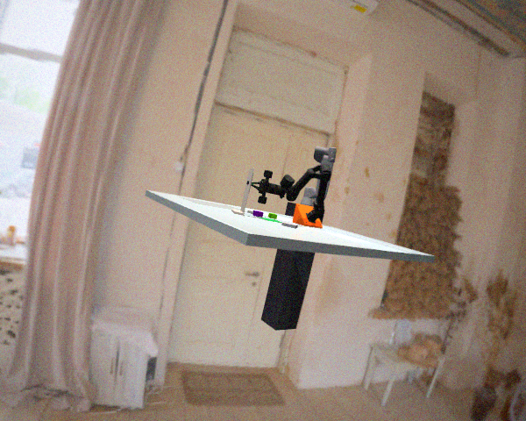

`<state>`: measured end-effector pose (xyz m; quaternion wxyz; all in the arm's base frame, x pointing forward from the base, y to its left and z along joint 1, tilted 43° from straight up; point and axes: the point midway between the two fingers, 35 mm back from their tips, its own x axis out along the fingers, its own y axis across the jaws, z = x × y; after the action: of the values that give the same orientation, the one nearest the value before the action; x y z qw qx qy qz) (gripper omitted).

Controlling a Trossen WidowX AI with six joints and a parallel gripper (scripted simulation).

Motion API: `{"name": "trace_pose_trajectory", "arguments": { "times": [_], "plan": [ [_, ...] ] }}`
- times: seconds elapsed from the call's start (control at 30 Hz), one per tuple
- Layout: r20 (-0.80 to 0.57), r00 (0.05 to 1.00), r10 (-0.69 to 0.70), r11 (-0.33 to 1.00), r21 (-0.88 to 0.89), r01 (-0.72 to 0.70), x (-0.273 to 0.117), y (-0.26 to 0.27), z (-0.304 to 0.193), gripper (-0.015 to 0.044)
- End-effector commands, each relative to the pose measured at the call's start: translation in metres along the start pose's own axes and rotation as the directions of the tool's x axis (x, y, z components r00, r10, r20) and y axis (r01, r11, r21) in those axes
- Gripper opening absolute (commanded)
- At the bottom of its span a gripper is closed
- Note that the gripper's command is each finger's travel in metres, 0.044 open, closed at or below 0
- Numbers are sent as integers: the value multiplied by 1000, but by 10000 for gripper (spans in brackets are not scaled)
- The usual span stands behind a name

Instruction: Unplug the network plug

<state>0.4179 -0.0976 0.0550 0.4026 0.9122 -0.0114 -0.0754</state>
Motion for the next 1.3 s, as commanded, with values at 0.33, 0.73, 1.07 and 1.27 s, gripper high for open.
{"name": "trace_pose_trajectory", "arguments": {
  "times": [0.33, 0.73, 1.07, 1.27],
  "plan": [
    [1, 1000, -1, 1000, 3, 1, -7, 0, -2, 0],
    [2, 1000, -1, 1000, 4, 1, -13, 0, -4, 0],
    [2, 1000, -2, 1000, 4, 2, -19, 0, -6, 0],
    [2, 1000, -2, 1000, 4, 2, -22, -1, -7, 0]
  ]
}}
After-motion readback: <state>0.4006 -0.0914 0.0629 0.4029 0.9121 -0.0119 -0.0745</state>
